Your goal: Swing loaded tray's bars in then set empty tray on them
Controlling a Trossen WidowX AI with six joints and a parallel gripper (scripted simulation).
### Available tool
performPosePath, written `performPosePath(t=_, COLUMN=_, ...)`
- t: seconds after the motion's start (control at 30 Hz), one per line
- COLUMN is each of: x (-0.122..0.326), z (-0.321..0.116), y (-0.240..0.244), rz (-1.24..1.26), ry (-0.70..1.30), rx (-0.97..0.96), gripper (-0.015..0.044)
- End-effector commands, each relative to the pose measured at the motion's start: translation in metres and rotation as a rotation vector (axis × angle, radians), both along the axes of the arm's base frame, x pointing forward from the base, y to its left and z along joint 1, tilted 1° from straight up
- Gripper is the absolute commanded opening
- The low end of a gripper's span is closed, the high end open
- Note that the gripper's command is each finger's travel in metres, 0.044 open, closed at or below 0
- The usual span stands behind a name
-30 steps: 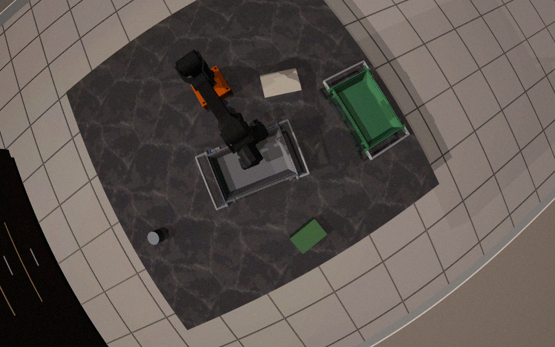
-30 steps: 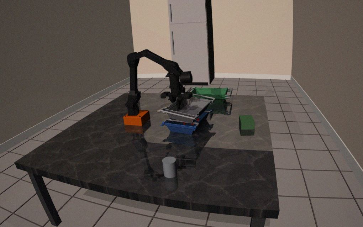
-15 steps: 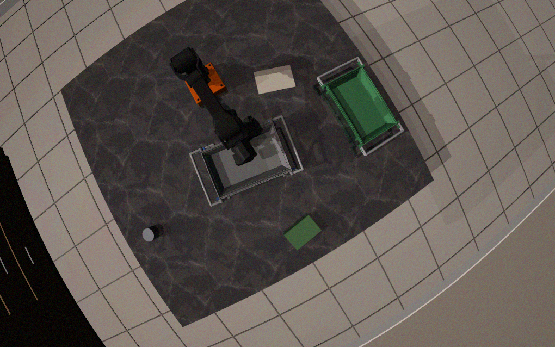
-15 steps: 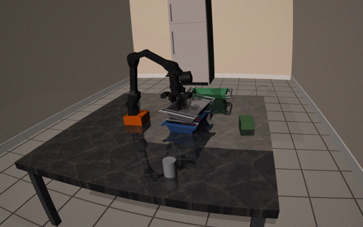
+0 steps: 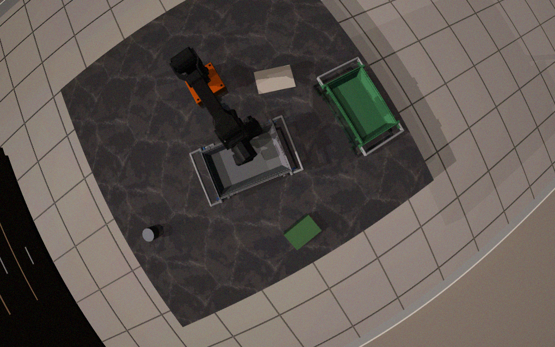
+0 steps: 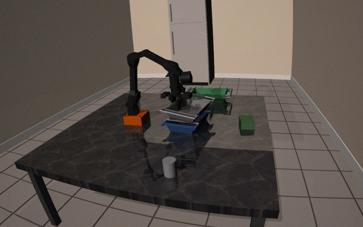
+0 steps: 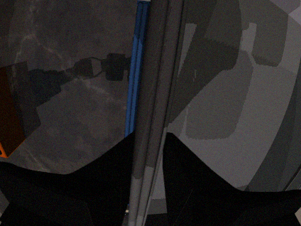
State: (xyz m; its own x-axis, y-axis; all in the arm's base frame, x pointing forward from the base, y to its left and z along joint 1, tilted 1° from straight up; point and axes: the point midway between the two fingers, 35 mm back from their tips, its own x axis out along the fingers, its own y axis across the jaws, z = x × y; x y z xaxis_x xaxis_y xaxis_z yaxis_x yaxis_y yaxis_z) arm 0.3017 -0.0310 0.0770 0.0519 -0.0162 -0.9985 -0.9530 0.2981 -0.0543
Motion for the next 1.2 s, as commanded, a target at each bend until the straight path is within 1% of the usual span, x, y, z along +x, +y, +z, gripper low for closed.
performPosePath(t=0.0, x=-0.008, z=-0.007, y=0.002, rz=-0.003, ry=0.037, rx=0.011, gripper=0.0000)
performPosePath(t=0.2, x=-0.008, z=-0.007, y=0.002, rz=-0.003, ry=0.037, rx=0.011, gripper=0.0000)
performPosePath(t=0.23, x=0.000, z=0.000, y=0.000, rz=0.000, ry=0.001, rx=0.000, gripper=0.0000)
performPosePath(t=0.57, x=-0.010, z=-0.017, y=0.002, rz=-0.003, ry=0.036, rx=0.010, gripper=0.0000)
performPosePath(t=1.17, x=-0.010, z=-0.017, y=0.002, rz=-0.003, ry=0.037, rx=0.011, gripper=0.0000)
